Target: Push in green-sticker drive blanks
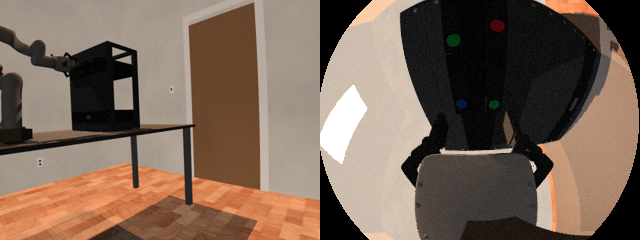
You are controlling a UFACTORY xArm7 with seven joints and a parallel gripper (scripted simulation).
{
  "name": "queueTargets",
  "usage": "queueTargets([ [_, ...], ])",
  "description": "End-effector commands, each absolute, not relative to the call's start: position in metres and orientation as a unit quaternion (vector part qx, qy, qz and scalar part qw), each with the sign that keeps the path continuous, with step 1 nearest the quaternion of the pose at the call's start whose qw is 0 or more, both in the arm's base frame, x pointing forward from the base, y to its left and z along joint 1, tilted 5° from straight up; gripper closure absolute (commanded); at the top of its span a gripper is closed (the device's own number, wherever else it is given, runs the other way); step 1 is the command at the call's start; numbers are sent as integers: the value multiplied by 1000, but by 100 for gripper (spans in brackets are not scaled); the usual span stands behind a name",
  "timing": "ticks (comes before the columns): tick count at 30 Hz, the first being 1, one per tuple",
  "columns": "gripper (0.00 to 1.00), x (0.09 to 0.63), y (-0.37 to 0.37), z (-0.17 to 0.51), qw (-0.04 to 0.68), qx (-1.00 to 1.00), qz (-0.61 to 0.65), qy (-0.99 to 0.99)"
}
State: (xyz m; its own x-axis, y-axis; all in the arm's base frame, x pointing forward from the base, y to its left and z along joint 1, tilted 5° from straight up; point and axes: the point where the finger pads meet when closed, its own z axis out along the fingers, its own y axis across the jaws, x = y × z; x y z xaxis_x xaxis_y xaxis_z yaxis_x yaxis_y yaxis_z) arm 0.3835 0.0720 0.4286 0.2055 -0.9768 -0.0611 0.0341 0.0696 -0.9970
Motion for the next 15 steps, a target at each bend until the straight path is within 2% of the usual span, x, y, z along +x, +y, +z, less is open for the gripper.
queueTargets([
  [1,0,384,72,431,576,-521,-440,451],
  [15,0,386,61,430,576,-521,-440,451],
])
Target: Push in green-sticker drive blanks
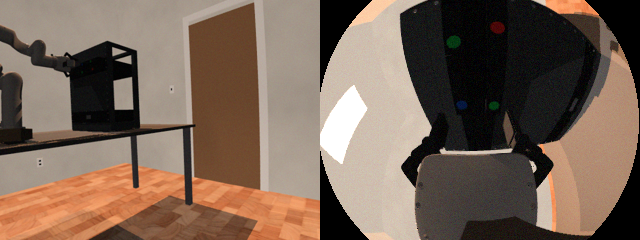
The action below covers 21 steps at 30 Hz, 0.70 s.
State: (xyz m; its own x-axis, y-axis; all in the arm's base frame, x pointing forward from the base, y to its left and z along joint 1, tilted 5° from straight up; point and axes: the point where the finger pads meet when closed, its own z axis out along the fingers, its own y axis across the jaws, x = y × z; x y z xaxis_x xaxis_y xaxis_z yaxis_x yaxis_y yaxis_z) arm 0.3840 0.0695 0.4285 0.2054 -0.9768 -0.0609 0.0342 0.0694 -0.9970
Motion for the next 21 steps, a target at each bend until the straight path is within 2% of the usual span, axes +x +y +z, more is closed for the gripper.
queueTargets([
  [1,0,387,58,430,576,-521,-440,451],
  [21,0,405,-26,426,576,-521,-440,451],
])
